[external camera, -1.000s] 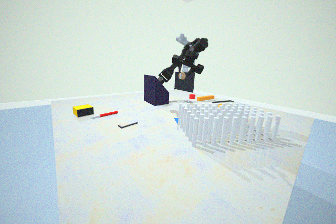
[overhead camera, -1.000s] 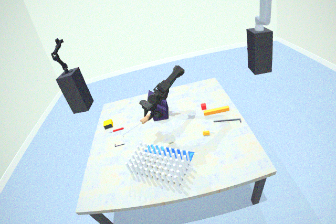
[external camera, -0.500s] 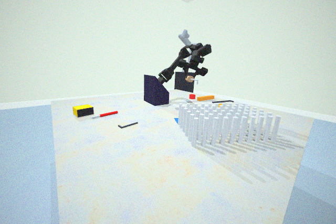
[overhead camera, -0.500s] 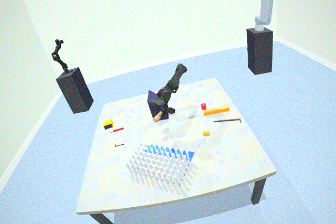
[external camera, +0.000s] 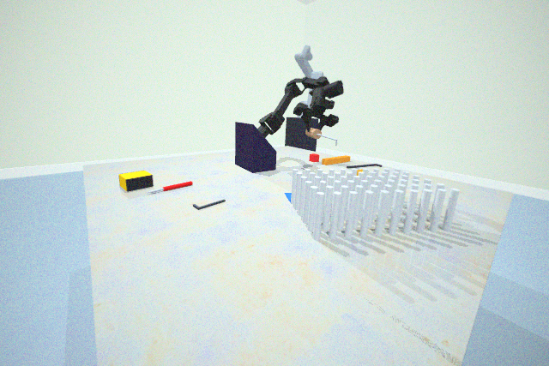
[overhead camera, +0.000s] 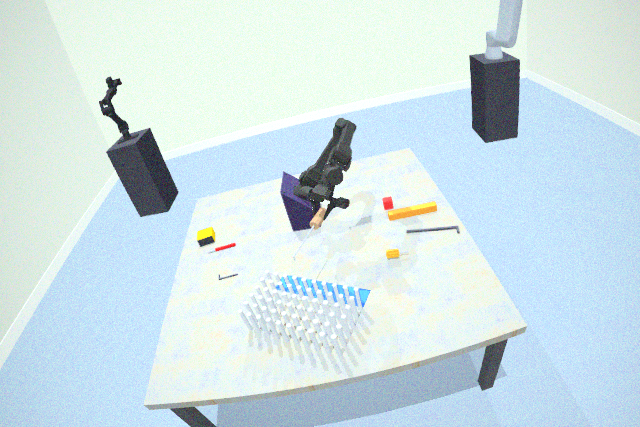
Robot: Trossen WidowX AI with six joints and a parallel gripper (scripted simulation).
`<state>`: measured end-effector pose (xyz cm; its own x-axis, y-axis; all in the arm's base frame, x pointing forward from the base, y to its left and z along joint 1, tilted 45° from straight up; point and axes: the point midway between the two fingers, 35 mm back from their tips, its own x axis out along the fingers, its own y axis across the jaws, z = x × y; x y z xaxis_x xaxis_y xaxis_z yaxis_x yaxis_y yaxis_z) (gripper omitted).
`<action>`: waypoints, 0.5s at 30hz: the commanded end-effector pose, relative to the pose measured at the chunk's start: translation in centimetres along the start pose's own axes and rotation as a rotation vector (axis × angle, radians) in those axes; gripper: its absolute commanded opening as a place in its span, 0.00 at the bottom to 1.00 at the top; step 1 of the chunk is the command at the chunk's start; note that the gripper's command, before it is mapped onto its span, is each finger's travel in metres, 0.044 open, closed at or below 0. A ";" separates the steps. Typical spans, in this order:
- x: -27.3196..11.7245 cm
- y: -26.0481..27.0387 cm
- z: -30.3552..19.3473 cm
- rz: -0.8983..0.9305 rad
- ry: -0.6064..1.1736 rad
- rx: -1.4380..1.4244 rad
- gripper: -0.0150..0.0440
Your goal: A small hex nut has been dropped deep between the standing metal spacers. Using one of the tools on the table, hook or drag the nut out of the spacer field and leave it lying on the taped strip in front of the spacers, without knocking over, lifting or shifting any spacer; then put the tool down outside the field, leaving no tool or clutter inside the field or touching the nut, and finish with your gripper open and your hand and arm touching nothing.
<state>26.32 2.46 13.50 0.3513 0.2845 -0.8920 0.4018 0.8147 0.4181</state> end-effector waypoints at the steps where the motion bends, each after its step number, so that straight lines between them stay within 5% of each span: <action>1: -0.1 0.2 -0.7 0.010 0.003 -0.006 0.25; 15: 5.9 2.4 -2.6 0.002 0.006 -0.006 0.25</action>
<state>27.11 6.58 9.90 0.3482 0.2964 -0.8893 0.3890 0.8175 0.4248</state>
